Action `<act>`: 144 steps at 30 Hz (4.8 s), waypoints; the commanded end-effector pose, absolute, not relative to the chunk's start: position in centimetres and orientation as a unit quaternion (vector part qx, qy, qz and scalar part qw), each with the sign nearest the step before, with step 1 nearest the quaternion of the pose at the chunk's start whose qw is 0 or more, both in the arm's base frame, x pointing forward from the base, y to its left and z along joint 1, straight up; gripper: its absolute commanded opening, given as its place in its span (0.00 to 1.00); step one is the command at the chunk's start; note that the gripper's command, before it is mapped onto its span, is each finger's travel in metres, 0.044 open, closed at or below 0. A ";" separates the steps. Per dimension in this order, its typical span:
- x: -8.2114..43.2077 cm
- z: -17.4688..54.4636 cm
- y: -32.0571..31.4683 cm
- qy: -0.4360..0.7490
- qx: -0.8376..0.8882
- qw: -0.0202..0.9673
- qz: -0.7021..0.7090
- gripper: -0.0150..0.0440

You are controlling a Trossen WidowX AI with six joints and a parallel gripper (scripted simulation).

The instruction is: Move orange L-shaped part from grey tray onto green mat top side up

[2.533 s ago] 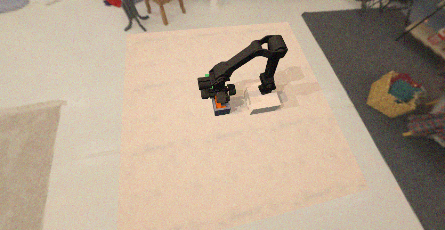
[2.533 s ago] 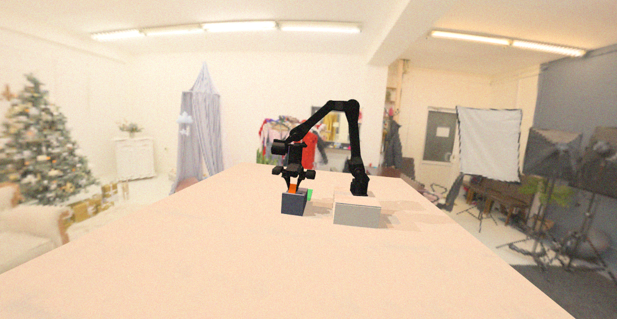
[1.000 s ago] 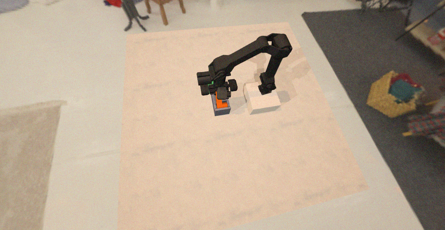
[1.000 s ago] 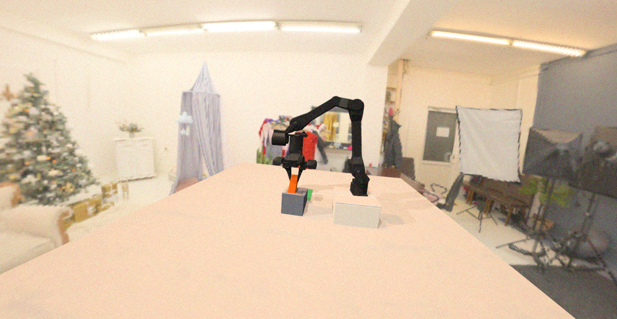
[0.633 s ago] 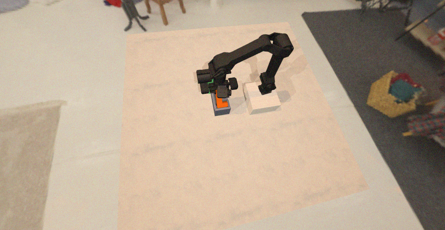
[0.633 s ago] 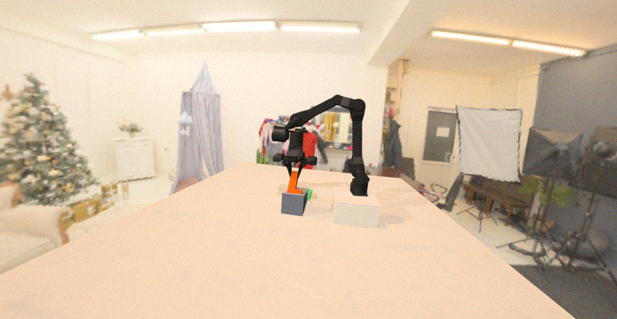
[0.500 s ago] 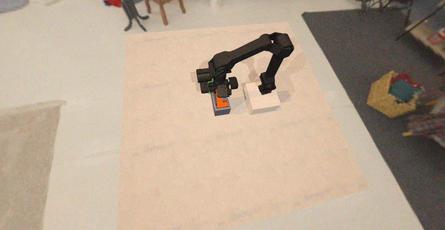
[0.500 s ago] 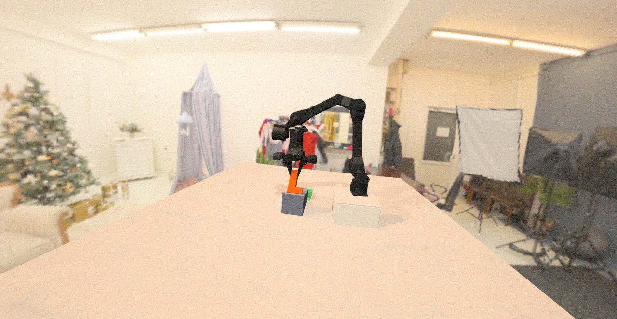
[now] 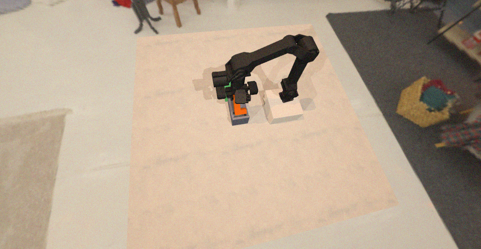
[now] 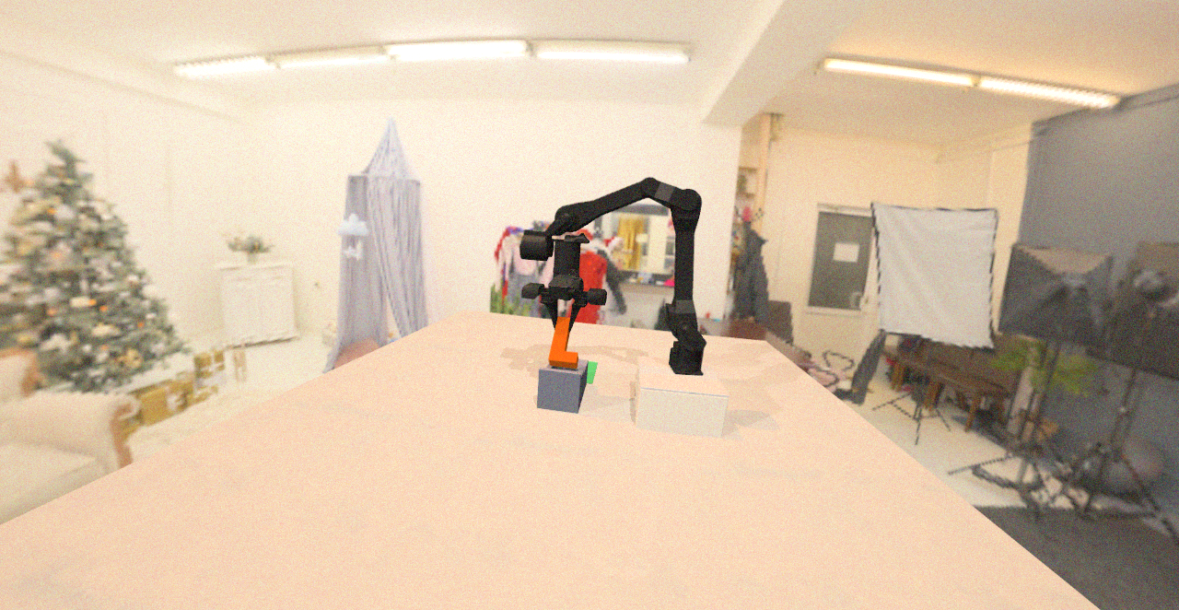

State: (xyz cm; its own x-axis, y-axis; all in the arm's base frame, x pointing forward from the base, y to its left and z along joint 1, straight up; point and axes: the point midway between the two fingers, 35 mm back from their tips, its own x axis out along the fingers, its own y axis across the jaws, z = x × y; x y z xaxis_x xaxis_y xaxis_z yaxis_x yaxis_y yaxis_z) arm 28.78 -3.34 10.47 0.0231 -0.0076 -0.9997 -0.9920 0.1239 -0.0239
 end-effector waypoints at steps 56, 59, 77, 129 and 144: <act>25.4 9.3 -19.7 0.527 -0.481 0.532 0.456 0.25; 25.4 8.9 -19.7 0.527 -0.481 0.532 0.456 0.25; 25.5 6.2 -19.7 0.527 -0.481 0.532 0.456 0.25; 25.5 2.4 -19.8 0.527 -0.481 0.532 0.456 0.25; 25.7 5.1 -19.9 0.528 -0.481 0.532 0.455 0.83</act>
